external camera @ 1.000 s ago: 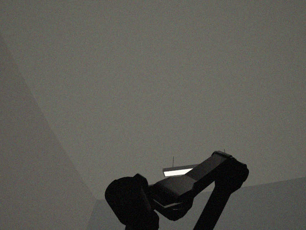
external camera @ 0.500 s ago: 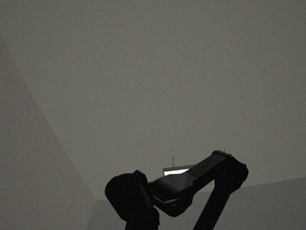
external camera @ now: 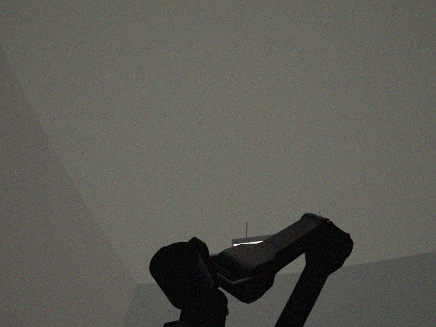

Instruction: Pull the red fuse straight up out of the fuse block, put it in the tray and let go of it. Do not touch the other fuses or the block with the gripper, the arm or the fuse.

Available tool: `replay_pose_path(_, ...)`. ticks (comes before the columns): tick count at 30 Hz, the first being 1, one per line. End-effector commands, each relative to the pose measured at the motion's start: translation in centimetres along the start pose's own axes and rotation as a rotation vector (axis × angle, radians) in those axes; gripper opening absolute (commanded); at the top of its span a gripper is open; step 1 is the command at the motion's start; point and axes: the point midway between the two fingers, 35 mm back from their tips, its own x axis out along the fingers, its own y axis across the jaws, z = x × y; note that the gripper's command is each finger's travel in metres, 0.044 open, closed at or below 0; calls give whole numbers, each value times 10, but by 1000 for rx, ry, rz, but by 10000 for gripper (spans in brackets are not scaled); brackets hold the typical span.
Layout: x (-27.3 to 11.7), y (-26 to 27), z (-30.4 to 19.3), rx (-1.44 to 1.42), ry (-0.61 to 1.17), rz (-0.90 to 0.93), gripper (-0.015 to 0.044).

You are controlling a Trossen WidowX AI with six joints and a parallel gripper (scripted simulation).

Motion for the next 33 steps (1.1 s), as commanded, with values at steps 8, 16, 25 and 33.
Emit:
replay_pose_path(8, -5, 0, 0, -4, 0, 0, 0)
replay_pose_path(16, -9, 0, 0, -3, 1, 0, 0)
replay_pose_path(25, -14, 0, 0, -3, 1, 1, 0)
replay_pose_path(33, -18, 0, -1, -2, 1, 1, 0)
